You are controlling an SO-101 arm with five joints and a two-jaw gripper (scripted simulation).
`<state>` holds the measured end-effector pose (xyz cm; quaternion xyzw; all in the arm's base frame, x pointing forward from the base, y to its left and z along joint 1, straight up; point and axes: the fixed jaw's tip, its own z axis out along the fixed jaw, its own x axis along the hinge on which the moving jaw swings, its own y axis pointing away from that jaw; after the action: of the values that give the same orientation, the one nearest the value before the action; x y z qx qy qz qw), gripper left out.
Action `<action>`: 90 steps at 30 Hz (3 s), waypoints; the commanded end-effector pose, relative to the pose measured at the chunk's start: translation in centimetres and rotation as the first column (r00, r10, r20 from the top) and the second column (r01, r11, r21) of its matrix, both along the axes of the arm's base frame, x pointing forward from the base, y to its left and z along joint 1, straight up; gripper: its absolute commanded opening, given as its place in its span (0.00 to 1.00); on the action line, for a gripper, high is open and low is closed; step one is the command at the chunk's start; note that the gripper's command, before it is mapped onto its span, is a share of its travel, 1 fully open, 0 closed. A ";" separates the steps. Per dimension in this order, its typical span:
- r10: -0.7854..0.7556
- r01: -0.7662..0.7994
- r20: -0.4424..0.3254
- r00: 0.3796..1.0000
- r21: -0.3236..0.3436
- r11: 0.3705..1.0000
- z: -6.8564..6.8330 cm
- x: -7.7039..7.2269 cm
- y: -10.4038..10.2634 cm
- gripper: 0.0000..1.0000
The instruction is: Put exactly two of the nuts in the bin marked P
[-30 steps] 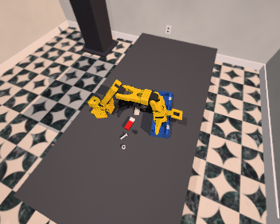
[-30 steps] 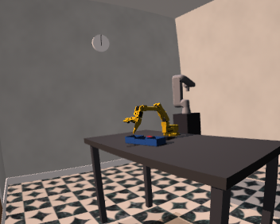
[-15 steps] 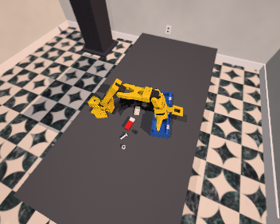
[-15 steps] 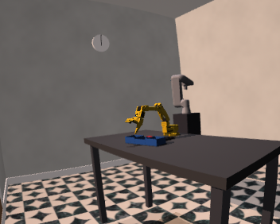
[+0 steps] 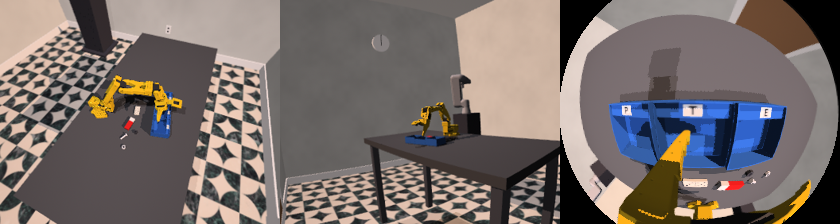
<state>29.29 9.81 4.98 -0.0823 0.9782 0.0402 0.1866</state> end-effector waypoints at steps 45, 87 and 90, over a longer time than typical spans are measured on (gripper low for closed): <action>-0.020 0.014 0.106 0.994 0.058 0.998 2.7 0.3 1.0 1.00; -0.029 0.017 0.098 0.995 0.113 0.993 3.1 -0.2 4.0 1.00; -0.030 0.018 0.096 0.995 0.122 0.992 3.1 -0.3 4.4 1.00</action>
<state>28.52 13.09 6.31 -0.0645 0.9727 0.0740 0.2103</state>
